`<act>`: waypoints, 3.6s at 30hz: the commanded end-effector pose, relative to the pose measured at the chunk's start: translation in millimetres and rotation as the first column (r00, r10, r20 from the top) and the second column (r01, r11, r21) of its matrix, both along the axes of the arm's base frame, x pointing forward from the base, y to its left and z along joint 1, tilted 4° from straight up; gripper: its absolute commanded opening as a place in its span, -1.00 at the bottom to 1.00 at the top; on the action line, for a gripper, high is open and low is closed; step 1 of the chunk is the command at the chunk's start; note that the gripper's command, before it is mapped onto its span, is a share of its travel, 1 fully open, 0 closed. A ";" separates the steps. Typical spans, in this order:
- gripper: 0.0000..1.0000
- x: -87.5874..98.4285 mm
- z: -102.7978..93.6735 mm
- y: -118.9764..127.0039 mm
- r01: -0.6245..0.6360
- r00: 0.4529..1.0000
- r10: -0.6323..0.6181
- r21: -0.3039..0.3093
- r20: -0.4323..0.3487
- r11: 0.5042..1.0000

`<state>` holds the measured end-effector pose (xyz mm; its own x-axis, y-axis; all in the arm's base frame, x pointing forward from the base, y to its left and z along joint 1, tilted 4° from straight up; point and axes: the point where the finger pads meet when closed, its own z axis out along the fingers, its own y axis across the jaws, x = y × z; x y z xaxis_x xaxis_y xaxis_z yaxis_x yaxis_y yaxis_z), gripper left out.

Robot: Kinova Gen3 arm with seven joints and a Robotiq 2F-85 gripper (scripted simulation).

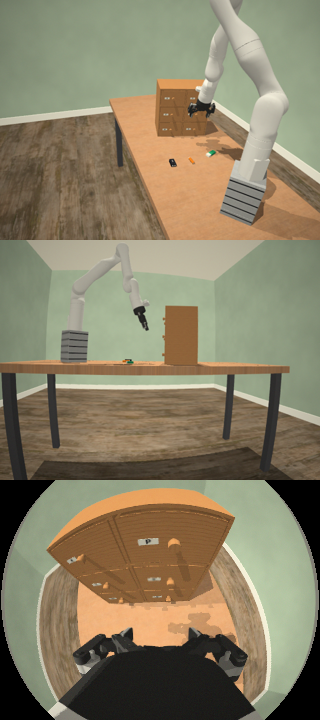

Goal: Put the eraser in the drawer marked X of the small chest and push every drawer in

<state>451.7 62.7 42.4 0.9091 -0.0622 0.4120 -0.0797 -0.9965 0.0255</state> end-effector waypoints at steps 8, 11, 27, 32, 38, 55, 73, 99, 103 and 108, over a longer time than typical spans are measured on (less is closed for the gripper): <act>1.00 -3.6 -10.8 10.5 -0.032 0.999 0.033 -0.019 0.043 0.999; 1.00 -2.1 -12.5 10.4 -0.032 0.997 0.034 -0.020 0.065 0.999; 1.00 5.4 -20.7 9.8 -0.034 0.984 0.039 -0.029 0.171 0.999; 1.00 8.2 -23.8 9.5 -0.034 0.977 0.041 -0.032 0.209 0.999; 1.00 10.4 -26.3 9.2 -0.035 0.970 0.042 -0.035 0.239 0.999; 1.00 18.4 -35.1 8.5 -0.035 0.936 0.048 -0.044 0.348 0.998; 1.00 26.7 -44.3 7.8 -0.034 0.888 0.055 -0.054 0.456 0.998; 1.00 38.6 -57.4 6.7 -0.030 0.799 0.065 -0.068 0.598 0.997; 1.00 40.4 -59.4 6.5 -0.029 0.783 0.066 -0.070 0.619 0.997; 1.00 41.8 -60.9 6.4 -0.029 0.771 0.067 -0.071 0.634 0.997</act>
